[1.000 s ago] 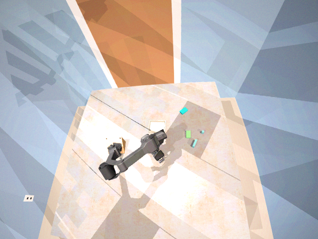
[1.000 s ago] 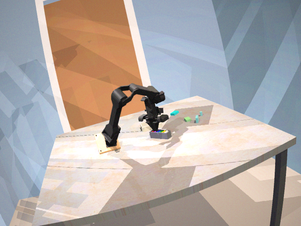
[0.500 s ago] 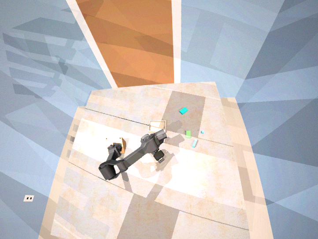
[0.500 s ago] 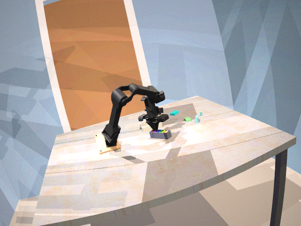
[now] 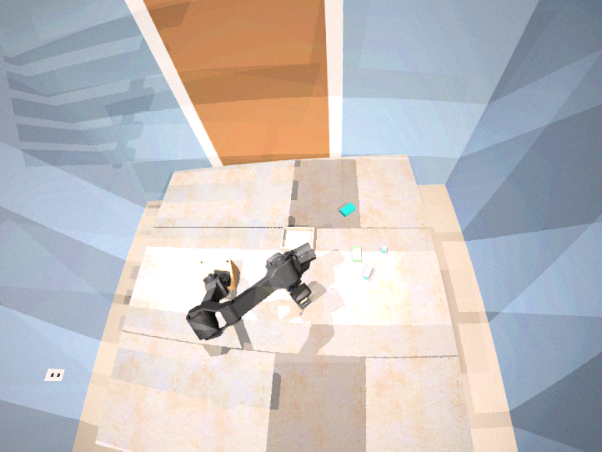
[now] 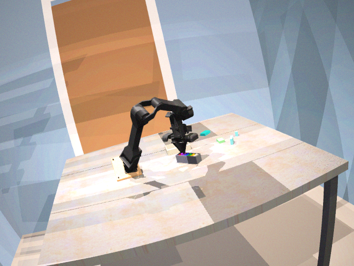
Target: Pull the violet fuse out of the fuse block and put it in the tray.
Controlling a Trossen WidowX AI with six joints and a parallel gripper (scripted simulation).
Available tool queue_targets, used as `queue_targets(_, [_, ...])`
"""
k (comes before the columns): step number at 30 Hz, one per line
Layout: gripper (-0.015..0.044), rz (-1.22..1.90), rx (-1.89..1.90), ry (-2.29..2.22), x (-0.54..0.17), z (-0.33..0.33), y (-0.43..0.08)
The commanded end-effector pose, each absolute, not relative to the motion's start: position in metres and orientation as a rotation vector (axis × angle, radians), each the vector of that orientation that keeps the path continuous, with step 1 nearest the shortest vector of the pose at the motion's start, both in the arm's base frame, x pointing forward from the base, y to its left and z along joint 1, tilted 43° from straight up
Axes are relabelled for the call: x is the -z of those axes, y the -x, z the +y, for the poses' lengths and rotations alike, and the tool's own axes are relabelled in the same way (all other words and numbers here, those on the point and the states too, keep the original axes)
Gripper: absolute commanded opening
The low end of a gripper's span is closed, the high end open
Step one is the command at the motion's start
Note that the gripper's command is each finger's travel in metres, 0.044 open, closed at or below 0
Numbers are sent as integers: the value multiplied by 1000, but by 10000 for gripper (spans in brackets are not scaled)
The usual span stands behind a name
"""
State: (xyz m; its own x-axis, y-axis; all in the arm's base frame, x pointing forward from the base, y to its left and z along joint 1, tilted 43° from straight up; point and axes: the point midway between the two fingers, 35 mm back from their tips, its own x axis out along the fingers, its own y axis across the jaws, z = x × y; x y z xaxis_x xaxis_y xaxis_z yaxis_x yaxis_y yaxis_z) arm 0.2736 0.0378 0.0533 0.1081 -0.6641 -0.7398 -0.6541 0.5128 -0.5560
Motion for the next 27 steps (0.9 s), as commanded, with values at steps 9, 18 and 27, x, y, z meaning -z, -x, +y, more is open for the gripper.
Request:
queue_targets(9, [0, 1577, 13, 1159, -58, 42, -273])
queue_targets(18, [0, 1577, 13, 1160, -61, 45, -273])
queue_targets(27, [0, 1577, 13, 1161, -64, 48, -272])
